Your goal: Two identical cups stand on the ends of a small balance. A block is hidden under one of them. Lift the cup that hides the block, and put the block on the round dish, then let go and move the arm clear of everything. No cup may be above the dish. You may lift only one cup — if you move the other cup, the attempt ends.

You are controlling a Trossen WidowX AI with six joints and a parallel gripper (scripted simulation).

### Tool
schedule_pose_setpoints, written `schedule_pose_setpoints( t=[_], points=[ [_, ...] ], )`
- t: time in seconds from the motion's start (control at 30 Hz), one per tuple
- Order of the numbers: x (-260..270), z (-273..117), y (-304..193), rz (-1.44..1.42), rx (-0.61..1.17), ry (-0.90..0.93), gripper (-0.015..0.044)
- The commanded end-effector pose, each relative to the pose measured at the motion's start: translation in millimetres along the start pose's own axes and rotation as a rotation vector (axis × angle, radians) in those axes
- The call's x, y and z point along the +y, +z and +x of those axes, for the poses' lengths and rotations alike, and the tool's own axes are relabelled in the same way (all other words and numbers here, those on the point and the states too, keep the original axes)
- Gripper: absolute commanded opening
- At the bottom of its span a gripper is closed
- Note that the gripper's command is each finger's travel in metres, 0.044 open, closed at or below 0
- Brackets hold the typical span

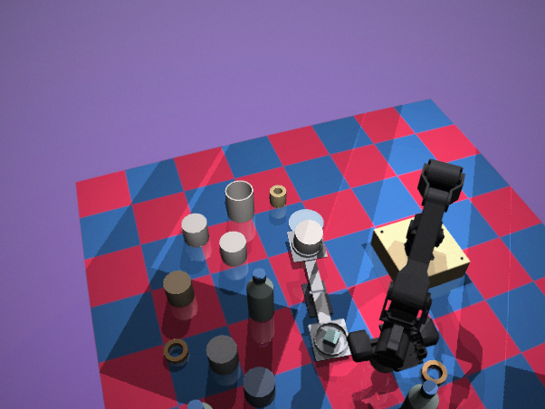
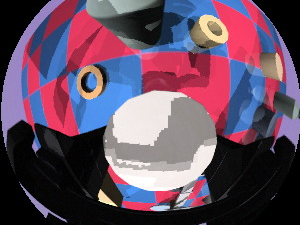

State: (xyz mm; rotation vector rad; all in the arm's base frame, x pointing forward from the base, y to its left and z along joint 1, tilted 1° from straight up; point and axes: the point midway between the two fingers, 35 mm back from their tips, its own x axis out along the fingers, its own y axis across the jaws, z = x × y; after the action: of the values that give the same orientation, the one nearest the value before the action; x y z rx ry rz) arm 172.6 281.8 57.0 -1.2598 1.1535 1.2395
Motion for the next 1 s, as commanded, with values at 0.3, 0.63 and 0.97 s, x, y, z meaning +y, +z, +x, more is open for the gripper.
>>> schedule_pose_setpoints(
  t=[0.3, 0.63, 0.97],
  points=[
    [2, 42, 1, 0.018, -0.004, -0.002, 0.0],
    [2, 50, 1, 0.018, -0.004, -0.002, 0.0],
    [1, 55, 1, 0.015, -0.004, -0.003, 0.0105]
  ],
)
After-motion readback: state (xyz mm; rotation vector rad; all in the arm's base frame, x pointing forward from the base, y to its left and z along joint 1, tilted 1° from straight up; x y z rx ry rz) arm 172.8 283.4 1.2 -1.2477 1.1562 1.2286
